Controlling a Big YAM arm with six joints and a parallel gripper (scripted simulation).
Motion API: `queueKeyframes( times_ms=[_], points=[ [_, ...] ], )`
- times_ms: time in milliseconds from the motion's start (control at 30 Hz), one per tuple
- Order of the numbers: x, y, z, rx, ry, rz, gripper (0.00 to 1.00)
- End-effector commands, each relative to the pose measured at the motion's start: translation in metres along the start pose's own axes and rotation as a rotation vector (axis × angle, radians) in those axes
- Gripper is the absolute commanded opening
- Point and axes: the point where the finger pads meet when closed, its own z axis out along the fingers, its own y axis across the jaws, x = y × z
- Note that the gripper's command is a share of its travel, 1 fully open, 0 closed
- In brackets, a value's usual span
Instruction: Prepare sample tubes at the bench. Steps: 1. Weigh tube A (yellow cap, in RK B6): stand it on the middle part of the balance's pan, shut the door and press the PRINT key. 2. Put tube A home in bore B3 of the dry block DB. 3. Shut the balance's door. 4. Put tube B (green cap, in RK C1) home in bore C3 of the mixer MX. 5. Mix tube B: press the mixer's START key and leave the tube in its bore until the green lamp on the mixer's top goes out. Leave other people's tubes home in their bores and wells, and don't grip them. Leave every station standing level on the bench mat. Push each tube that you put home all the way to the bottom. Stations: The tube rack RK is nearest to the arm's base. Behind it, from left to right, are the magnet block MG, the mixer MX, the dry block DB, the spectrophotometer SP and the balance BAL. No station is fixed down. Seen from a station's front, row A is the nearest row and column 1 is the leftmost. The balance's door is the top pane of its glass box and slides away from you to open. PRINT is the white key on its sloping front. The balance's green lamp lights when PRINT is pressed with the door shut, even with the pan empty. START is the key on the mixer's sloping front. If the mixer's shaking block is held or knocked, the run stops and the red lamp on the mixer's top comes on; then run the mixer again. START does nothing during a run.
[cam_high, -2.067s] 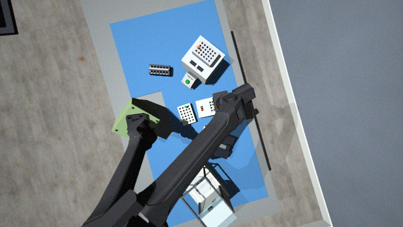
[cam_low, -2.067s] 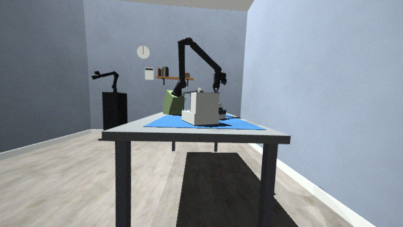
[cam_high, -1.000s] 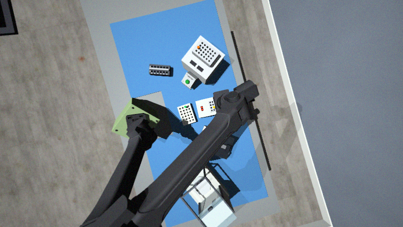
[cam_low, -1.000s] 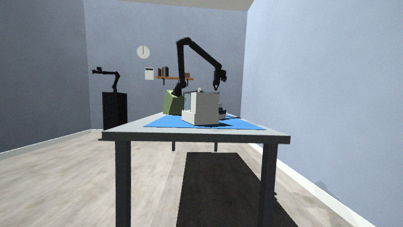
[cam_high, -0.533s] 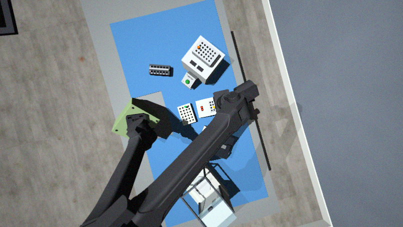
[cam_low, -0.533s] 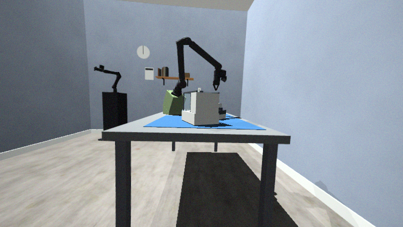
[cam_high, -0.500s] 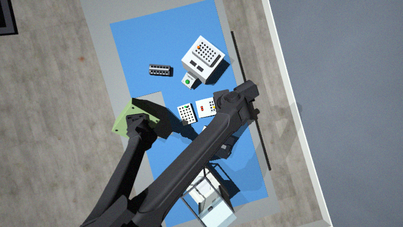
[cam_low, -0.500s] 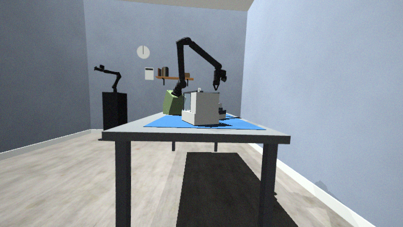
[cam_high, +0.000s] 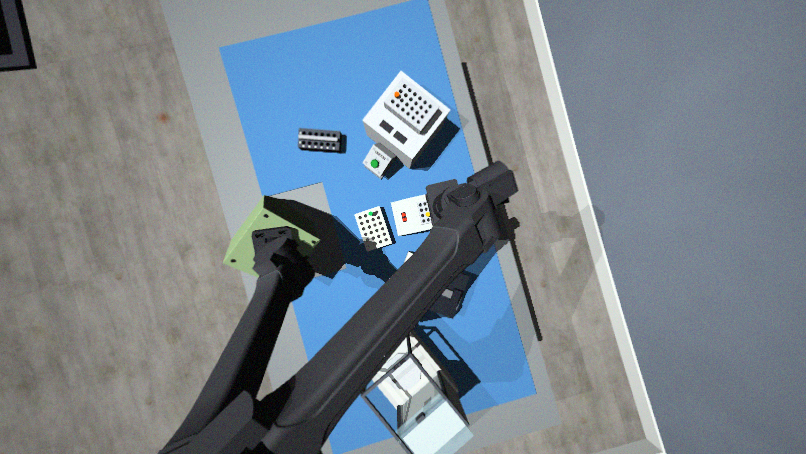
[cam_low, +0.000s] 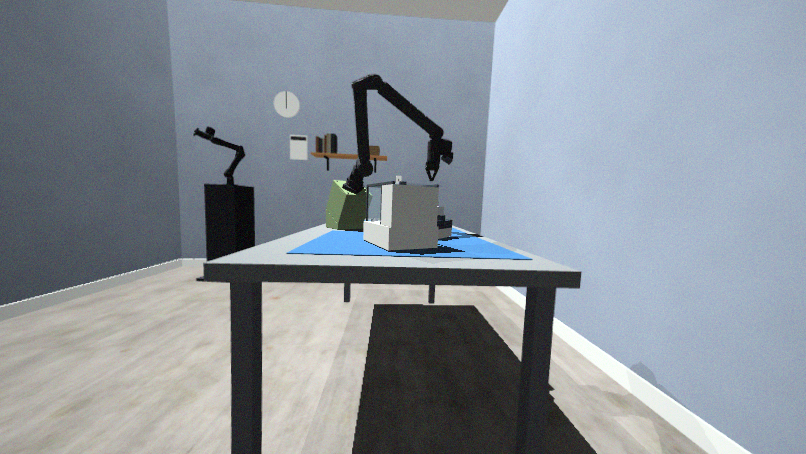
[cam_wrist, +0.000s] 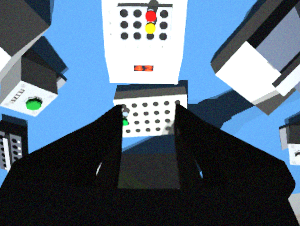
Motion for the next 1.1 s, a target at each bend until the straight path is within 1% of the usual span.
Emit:
queueKeyframes(
  times_ms=[0, 67, 167, 200, 300, 333, 567, 633, 667, 800, 900, 933, 1000, 1067],
  points=[
    [0.003, -0.028, -0.005, 0.000, -0.018, -0.002, 0.30],
    [0.003, -0.028, -0.005, 0.000, -0.018, -0.002, 0.30],
    [0.011, -0.052, -0.005, 0.002, -0.017, -0.023, 0.30],
    [0.012, -0.053, -0.005, 0.002, -0.016, -0.024, 0.30],
    [0.020, -0.076, -0.005, 0.004, -0.017, -0.046, 0.30],
    [0.020, -0.077, -0.005, 0.004, -0.017, -0.045, 0.30],
    [0.037, -0.133, -0.006, 0.009, -0.020, -0.109, 0.30],
    [0.037, -0.133, -0.006, 0.009, -0.020, -0.109, 0.30],
    [0.040, -0.141, -0.006, 0.010, -0.020, -0.130, 0.30],
    [0.049, -0.172, -0.007, 0.014, -0.024, -0.130, 0.30],
    [0.041, -0.206, -0.023, 0.035, -0.064, -0.141, 0.30],
    [0.041, -0.216, -0.027, 0.041, -0.070, -0.161, 0.30],
    [0.046, -0.232, -0.027, 0.046, -0.069, -0.164, 0.30],
    [0.052, -0.247, -0.017, 0.035, -0.040, -0.193, 0.30]
  ],
)
